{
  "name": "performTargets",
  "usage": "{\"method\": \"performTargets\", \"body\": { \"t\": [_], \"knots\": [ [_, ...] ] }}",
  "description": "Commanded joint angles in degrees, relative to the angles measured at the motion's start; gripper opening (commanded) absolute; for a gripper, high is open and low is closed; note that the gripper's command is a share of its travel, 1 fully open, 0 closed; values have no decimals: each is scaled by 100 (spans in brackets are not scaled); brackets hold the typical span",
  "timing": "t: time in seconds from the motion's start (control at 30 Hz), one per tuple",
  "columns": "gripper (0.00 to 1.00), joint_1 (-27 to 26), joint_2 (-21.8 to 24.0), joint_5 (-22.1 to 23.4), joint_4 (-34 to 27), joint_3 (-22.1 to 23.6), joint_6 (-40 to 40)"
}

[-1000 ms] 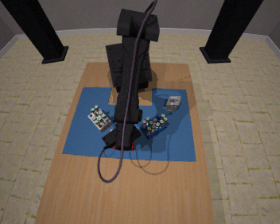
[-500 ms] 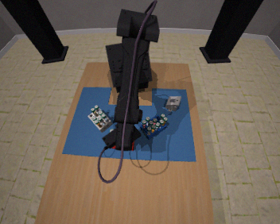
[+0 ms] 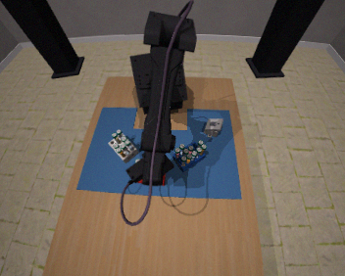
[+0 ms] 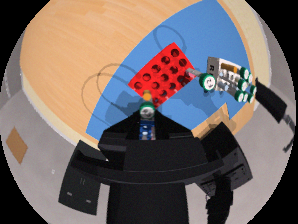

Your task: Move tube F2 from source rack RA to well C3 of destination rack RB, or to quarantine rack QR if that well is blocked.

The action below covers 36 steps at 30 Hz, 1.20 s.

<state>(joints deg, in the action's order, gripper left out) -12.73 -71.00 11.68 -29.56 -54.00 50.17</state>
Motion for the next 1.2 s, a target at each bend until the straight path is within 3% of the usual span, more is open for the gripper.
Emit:
{"method": "performTargets", "body": {
  "t": [0.0,1.17],
  "knots": [
    [0,1,35,-42,54,2,12],
    [0,-212,576,88,-648,-293,-145]
  ]
}}
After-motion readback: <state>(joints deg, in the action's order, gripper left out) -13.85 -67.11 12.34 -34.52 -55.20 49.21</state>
